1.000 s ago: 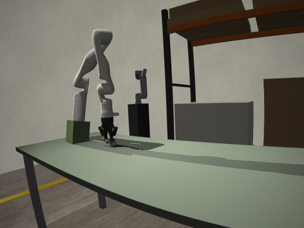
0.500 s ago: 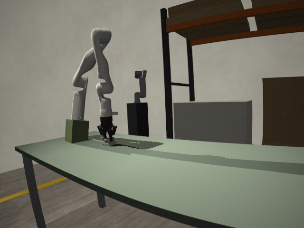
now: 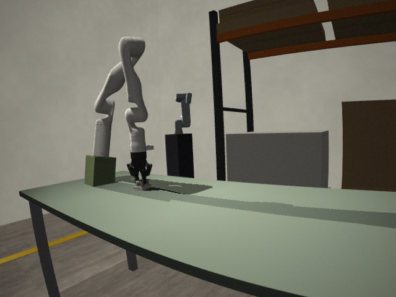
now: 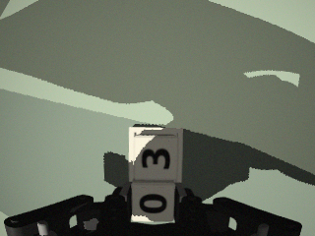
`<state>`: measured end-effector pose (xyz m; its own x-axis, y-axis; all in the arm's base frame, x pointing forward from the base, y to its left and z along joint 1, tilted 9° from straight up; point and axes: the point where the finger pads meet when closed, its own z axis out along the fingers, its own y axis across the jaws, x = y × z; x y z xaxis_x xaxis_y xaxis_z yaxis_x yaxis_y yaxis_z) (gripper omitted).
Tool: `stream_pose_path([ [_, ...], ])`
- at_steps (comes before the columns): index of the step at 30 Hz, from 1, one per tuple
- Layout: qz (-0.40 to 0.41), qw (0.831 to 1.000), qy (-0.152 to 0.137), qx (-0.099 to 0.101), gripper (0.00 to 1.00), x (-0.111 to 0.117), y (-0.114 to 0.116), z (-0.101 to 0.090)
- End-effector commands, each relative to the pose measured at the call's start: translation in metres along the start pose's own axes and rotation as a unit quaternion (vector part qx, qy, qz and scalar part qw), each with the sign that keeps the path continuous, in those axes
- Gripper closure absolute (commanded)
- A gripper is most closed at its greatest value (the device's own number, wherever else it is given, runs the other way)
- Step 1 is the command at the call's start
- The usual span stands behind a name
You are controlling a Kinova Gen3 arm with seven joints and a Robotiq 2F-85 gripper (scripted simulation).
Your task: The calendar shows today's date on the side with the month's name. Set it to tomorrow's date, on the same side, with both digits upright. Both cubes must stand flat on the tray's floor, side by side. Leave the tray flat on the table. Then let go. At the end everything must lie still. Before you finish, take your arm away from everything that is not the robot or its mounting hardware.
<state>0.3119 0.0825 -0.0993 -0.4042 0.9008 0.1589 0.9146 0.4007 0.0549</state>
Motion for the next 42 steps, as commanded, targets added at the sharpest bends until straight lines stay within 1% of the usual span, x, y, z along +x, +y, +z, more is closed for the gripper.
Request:
stream_pose_path([
  [1,-0.003,1.0,-0.001,-0.002,0.72,-0.0016,0.0019,0.0004],
  [40,-0.003,1.0,-0.001,-0.002,0.72,-0.0016,0.0019,0.0004],
  [41,-0.003,1.0,-0.001,-0.002,0.68,-0.0016,0.0019,0.0004],
  [42,-0.003,1.0,-0.001,-0.002,0.68,-0.0016,0.0019,0.0004],
])
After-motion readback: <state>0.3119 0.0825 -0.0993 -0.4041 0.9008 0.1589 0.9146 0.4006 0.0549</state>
